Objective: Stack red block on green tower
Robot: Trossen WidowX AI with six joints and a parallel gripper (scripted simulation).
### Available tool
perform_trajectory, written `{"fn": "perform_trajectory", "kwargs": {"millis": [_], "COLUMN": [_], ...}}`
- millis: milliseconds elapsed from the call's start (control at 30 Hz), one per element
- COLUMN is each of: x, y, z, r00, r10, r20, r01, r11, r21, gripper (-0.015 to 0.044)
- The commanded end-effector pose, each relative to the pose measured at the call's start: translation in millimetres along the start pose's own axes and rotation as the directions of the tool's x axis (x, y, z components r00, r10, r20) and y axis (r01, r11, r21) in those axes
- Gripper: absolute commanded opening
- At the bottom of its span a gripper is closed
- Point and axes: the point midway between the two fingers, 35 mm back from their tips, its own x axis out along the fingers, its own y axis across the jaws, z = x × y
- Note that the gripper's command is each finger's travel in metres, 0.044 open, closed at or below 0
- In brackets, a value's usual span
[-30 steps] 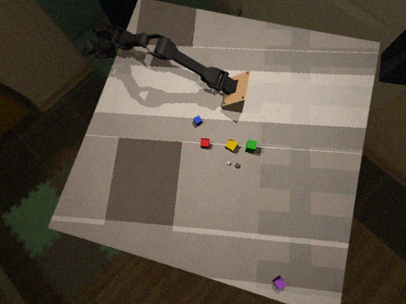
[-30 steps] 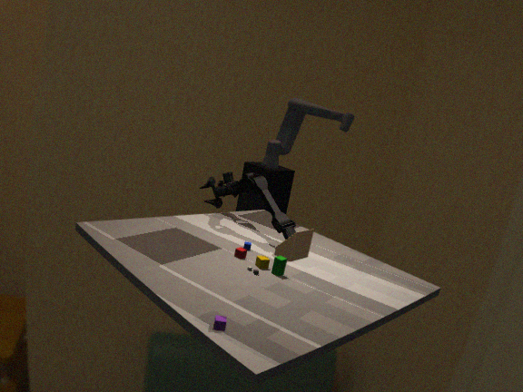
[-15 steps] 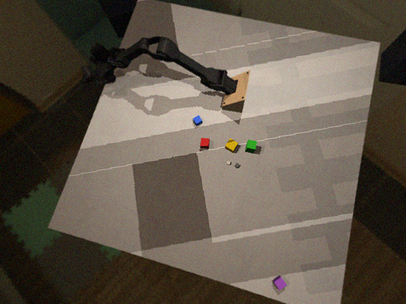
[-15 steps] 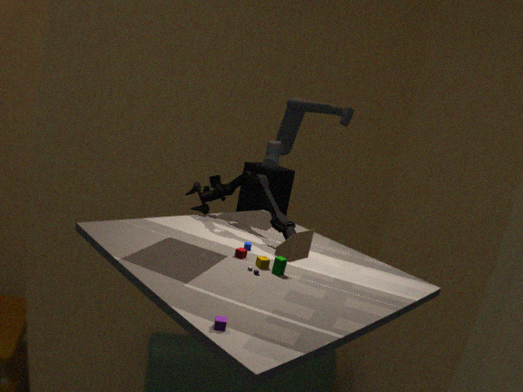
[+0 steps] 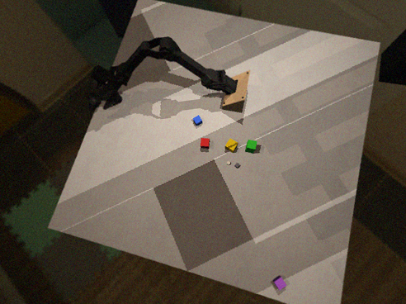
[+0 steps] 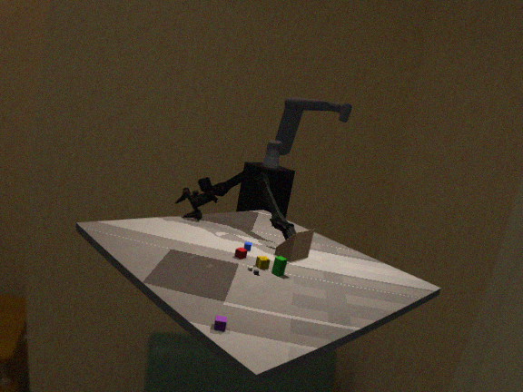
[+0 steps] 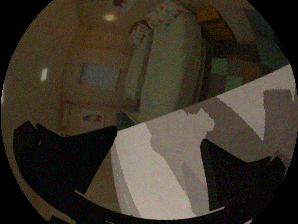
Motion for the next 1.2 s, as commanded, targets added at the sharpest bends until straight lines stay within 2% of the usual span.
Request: {"fn": "perform_trajectory", "kwargs": {"millis": [0, 367, 567, 867, 1167], "x": [5, 8, 2, -34, -92], "y": [3, 21, 24, 18, 5], "z": [-34, -146, -191, -299, -387], "r00": [0.997, 0.953, 0.914, 0.755, 0.566], "r10": [-0.04, -0.119, -0.16, -0.315, -0.508], "r20": [-0.06, -0.277, -0.372, -0.575, -0.649], "r01": [0.038, 0.097, 0.117, 0.123, 0.044], "r11": [0.999, 0.991, 0.984, 0.929, 0.805], "r21": [-0.03, -0.089, -0.137, -0.348, -0.592], "gripper": [0.044, 0.044, 0.044, 0.044, 0.044]}}
